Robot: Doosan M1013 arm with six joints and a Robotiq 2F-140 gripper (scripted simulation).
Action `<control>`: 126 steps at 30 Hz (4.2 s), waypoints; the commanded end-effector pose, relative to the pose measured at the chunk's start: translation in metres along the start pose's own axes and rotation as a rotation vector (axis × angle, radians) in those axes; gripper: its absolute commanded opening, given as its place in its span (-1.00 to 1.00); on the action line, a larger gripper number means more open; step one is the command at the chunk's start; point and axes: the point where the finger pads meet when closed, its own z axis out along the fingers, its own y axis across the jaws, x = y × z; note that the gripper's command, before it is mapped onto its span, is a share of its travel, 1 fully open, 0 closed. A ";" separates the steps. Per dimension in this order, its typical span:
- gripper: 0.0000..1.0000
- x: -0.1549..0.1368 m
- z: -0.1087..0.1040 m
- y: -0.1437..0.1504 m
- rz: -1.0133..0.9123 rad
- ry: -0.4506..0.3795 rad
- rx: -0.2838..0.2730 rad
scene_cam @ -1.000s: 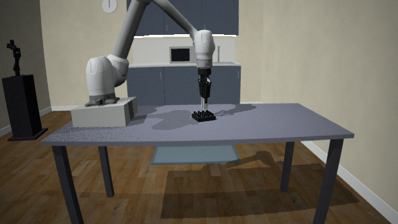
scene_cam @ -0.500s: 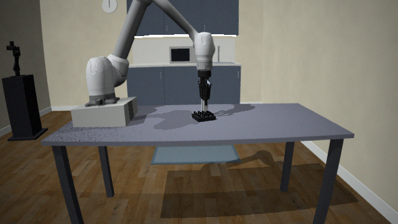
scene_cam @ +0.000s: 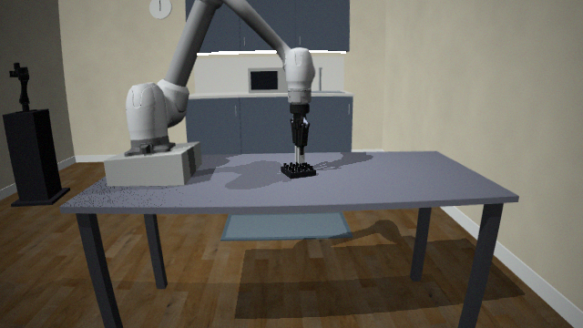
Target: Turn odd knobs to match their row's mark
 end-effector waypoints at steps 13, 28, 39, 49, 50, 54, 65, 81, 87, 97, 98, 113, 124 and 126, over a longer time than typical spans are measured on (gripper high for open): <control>-0.77 0.000 0.000 0.000 0.000 0.000 0.000; -0.77 0.000 0.000 0.000 0.000 0.000 0.000; -0.77 0.000 0.002 0.000 0.000 0.000 0.000; -0.77 0.000 0.009 0.000 0.000 0.000 0.000; -0.77 0.000 0.009 0.000 0.000 0.000 0.000; -0.77 0.000 0.012 0.000 0.000 0.000 0.000; -0.77 0.000 0.014 0.000 0.000 0.000 0.000; -0.77 0.000 0.014 0.000 0.000 0.000 0.000; -0.77 0.000 0.014 0.000 0.000 0.000 0.000; -0.77 0.000 0.014 0.000 0.000 0.000 0.000; -0.77 0.000 0.014 0.000 0.000 0.000 0.000; -0.90 0.000 0.014 0.000 0.000 0.000 0.000; -0.90 0.000 0.014 0.000 0.000 0.000 0.000; -0.90 0.000 0.014 0.000 0.000 0.000 0.000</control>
